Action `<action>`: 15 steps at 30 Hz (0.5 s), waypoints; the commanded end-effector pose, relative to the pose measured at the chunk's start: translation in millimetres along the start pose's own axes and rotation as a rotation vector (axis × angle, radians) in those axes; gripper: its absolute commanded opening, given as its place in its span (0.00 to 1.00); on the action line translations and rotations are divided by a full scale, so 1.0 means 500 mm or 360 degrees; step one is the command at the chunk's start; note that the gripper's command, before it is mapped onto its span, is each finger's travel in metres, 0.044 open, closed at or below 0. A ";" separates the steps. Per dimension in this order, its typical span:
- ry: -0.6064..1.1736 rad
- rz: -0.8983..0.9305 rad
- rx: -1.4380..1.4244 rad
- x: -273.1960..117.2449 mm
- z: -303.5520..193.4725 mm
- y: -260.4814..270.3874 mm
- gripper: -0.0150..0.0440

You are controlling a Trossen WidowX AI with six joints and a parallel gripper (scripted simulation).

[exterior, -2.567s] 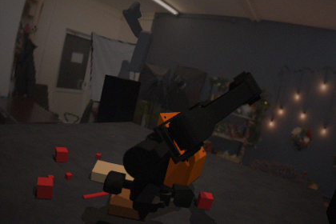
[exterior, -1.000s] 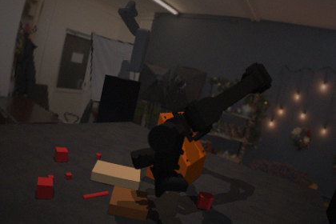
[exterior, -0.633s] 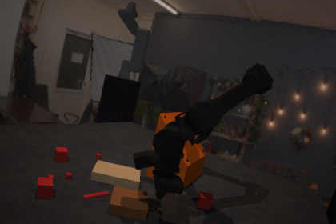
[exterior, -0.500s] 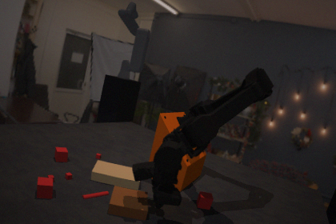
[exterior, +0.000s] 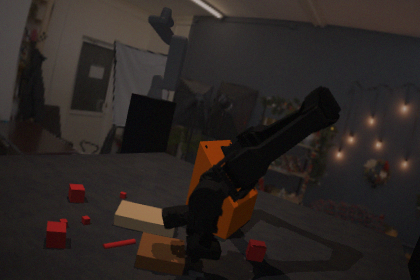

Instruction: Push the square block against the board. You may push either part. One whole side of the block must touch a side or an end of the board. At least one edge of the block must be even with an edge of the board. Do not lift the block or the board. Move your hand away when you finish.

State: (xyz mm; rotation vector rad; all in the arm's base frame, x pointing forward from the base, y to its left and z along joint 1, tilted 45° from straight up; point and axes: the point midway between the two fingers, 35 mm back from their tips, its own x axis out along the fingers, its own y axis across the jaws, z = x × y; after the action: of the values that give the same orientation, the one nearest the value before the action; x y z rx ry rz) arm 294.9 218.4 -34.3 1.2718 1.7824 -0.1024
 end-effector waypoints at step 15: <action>-0.0005 -0.0007 -0.0001 0.002 0.026 0.000 0.25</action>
State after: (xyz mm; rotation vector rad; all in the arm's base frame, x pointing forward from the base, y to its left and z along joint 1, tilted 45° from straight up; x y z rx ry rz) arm 301.4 213.1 -40.3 1.2701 1.7792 -0.1076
